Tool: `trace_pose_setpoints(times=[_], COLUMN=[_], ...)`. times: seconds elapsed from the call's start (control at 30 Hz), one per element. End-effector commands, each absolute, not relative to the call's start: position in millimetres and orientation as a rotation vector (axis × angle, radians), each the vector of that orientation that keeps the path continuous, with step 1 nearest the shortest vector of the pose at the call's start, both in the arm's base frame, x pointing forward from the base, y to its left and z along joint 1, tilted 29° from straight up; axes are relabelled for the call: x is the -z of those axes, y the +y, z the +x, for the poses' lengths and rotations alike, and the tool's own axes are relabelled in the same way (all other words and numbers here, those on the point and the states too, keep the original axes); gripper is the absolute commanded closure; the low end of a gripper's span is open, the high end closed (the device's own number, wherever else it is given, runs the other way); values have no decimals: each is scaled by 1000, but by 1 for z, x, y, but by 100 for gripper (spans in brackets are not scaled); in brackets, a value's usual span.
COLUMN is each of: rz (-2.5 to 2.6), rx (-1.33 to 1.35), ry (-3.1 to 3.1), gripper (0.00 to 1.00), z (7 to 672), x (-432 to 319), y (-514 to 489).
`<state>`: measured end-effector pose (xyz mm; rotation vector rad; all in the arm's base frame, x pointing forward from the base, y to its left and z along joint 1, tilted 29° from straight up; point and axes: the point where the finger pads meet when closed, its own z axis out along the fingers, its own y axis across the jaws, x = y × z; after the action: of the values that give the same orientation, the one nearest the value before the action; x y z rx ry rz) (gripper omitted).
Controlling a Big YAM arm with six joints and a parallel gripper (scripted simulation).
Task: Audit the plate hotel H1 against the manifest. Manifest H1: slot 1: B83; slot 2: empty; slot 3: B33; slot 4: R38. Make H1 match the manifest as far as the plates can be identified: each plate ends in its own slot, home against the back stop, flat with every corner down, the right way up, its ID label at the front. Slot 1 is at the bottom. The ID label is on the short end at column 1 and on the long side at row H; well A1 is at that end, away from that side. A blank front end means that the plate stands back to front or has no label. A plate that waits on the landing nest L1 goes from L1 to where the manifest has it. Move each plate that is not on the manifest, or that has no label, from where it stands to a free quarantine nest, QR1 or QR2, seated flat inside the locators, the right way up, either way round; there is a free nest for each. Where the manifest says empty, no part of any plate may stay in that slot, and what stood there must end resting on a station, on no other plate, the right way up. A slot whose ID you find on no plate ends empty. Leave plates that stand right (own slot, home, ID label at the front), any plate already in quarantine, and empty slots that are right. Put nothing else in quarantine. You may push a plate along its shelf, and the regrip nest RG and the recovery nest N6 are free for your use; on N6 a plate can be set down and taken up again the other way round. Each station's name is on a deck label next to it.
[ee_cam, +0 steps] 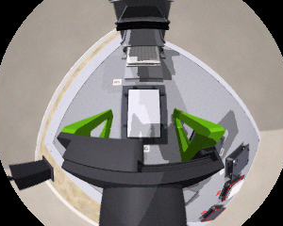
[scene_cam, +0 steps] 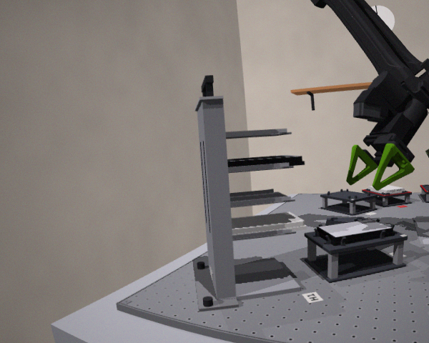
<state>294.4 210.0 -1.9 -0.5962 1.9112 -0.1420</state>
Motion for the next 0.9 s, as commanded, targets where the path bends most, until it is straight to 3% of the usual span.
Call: trace_pose_setpoints(times=[0.0,0.87], rz=[-595,-594], rx=[154,153], ry=[1893,1890], gripper=[0,0], z=[300,307], x=[3,14], y=[208,206])
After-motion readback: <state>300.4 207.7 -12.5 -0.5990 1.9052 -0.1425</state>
